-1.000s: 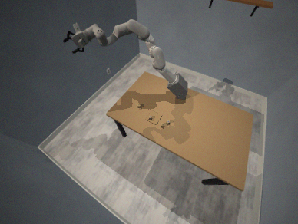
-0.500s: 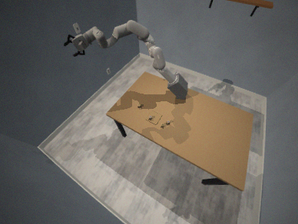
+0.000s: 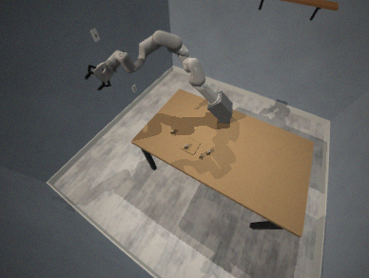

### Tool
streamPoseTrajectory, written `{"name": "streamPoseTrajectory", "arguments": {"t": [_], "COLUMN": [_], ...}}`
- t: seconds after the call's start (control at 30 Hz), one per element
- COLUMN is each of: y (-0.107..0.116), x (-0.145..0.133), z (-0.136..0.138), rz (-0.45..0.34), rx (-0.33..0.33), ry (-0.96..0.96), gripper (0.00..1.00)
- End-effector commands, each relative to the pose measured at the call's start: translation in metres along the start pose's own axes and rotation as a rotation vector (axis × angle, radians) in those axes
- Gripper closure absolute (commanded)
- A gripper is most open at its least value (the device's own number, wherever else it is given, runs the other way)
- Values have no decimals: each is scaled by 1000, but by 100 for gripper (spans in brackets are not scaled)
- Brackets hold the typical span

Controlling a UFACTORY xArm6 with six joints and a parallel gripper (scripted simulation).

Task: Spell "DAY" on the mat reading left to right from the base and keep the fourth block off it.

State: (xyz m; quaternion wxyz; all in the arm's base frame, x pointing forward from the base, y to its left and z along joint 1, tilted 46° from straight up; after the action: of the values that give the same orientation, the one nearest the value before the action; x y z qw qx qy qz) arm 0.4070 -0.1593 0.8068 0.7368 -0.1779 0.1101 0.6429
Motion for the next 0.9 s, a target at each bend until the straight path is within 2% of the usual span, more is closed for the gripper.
{"name": "streamPoseTrajectory", "arguments": {"t": [0.0, 0.03, 0.1, 0.2, 0.23, 0.27, 0.3, 0.5, 0.53, 0.6, 0.67, 0.73, 0.77, 0.87], "y": [-31, -31, -43, -43, -55, -55, -65, -78, -86, -88, -96, -96, -103, -104], "x": [26, 26, 40, 40, 55, 55, 69, 91, 108, 110, 130, 130, 149, 154], "z": [-37, -37, -55, -55, -73, -73, -89, -112, -129, -132, -151, -151, -169, -173], "rz": [91, 91, 128, 128, 166, 166, 198, 242, 273, 278, 312, 312, 341, 348], "rx": [10, 10, 22, 22, 34, 34, 45, 61, 73, 75, 89, 89, 102, 106], "ry": [-66, -66, -98, -98, -132, -132, -162, -204, -237, -243, -280, -280, -315, -323], "gripper": [0, 0, 0, 0, 0, 0, 0, 0, 0, 0, 0, 0, 0, 0]}}
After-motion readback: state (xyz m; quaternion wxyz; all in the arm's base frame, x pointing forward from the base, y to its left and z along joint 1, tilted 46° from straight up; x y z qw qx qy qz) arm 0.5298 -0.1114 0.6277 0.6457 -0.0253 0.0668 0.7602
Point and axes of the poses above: the point where the finger pads meet when closed, its own y axis back along the fingers, its own z axis across the jaws, x = y × z, the point moved 6 cm from there along y, back along the fingers, and after that the axes turned 4 degrees about y, right-handed, at the moved point
